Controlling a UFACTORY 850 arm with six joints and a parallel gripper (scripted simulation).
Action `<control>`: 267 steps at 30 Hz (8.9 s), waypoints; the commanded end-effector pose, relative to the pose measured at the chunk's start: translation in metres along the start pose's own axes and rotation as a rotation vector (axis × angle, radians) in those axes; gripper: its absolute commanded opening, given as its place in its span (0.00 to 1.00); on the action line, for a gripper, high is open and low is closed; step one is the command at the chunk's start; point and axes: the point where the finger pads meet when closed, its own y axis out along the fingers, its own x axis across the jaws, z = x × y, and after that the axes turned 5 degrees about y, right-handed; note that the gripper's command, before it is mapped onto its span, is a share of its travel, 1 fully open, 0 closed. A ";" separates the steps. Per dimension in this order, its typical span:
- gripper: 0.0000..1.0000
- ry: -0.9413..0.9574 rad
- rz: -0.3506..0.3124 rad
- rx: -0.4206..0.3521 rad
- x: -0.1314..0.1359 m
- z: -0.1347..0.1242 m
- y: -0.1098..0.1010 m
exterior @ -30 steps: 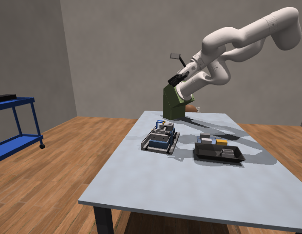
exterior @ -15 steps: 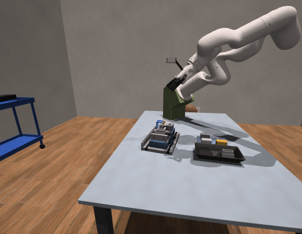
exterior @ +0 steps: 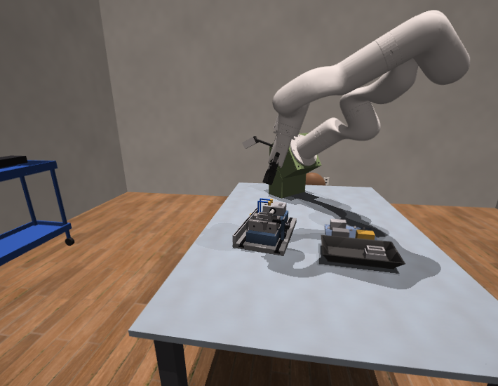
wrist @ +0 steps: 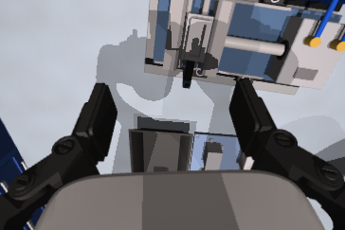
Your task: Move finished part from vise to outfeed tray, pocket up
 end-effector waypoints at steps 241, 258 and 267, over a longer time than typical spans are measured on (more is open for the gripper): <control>0.69 0.159 -0.121 -0.297 0.034 -0.022 0.126; 0.69 0.159 -0.121 -0.297 0.035 -0.023 0.129; 0.69 0.159 -0.121 -0.297 0.035 -0.023 0.130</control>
